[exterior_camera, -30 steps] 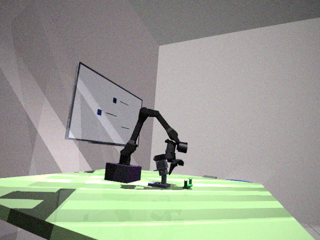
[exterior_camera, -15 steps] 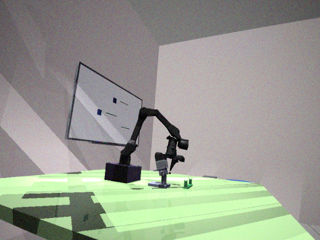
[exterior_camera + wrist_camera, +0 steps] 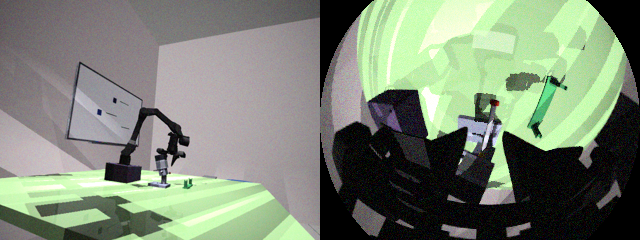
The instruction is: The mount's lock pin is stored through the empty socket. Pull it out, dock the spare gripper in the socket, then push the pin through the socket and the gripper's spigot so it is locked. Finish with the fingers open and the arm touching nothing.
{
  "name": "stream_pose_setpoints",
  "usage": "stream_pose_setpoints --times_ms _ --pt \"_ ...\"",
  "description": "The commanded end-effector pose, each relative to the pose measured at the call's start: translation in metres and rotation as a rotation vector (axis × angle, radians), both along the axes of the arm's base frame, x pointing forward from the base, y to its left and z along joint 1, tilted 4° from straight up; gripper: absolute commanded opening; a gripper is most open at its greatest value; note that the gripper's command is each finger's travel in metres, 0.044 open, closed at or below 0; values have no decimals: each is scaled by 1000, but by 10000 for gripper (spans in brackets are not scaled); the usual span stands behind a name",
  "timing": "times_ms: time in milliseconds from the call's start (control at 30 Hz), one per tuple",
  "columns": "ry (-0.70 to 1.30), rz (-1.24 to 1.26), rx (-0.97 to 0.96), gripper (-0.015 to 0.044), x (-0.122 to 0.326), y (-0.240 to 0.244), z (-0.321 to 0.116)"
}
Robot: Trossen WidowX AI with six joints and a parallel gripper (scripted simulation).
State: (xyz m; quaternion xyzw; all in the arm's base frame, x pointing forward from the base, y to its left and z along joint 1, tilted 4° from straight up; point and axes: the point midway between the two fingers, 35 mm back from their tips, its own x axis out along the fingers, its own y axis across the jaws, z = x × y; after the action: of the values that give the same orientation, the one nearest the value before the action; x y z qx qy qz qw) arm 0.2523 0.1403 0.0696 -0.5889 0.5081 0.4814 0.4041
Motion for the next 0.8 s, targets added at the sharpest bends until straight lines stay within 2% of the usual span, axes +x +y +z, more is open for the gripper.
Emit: stream_pose_setpoints --times_ms 0,100,400,767 --pt "0 -1 1 200 -1 6 9" --pt "0 1 -1 200 -2 10 14" --pt "0 3 -2 436 -1 5 8" --pt "0 3 -2 440 -1 5 8"
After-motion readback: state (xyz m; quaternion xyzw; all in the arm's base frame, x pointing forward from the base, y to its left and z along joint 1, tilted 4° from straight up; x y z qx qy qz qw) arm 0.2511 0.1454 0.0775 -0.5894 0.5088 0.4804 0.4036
